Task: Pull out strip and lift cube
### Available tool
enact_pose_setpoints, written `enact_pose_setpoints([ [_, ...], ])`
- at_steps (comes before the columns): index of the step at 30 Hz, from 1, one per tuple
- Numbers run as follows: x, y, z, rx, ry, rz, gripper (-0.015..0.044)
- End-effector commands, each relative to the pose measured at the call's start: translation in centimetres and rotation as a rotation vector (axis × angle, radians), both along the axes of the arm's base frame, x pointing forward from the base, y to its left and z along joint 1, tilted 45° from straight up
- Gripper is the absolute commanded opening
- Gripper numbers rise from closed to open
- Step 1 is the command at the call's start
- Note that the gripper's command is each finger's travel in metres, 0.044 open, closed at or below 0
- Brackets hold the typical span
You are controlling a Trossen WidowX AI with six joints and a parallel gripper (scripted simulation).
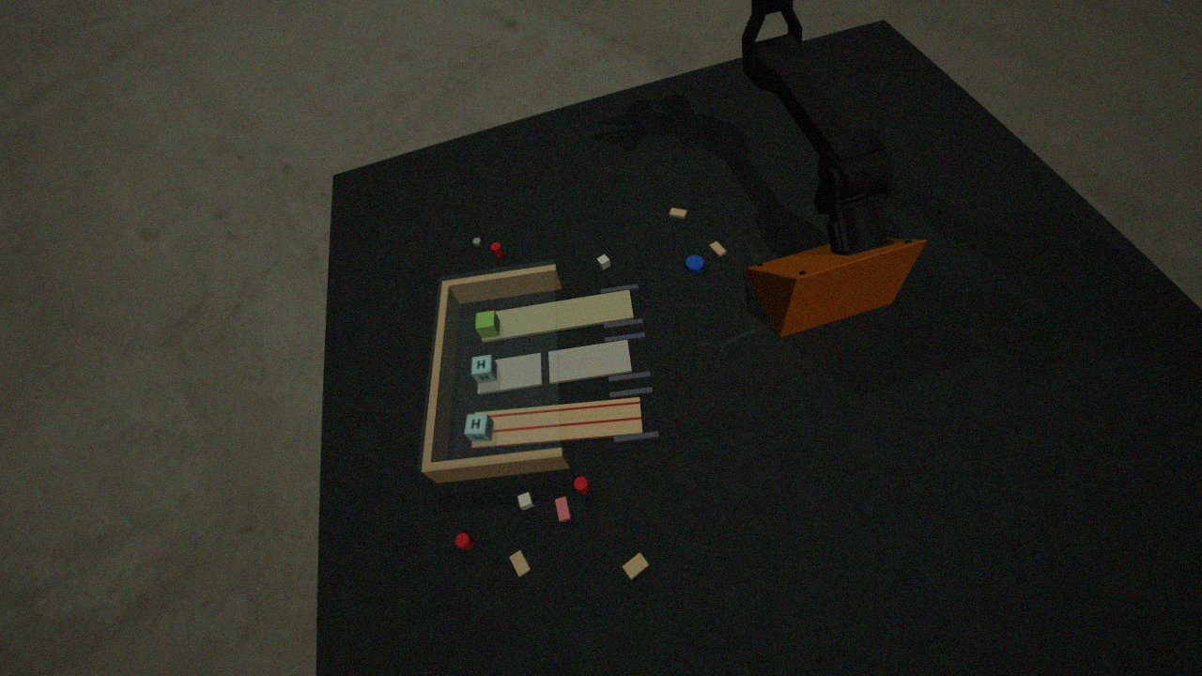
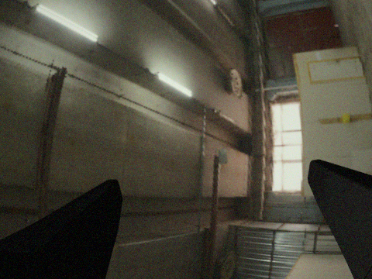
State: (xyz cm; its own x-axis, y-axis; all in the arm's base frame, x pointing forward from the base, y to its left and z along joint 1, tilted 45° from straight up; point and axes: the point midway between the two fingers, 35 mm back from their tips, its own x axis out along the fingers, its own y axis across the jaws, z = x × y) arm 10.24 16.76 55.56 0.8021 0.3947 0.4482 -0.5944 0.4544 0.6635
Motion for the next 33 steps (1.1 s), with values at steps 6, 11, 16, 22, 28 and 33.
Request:
enact_pose_setpoints([
  [6,4.1,6.4,-7.4,-0.39,-0.037,-0.216,0.04],
  [11,7.1,8.6,-12.6,-0.606,-0.018,-0.31,0.04],
  [16,10.9,9.5,-19.3,-0.863,0.034,-0.407,0.04],
  [22,15.2,8.0,-27.7,-1.164,0.136,-0.503,0.04],
  [28,18.2,4.1,-35.8,-1.45,0.277,-0.567,0.04],
  [33,19.2,-0.5,-42.1,-1.678,0.424,-0.593,0.04],
])
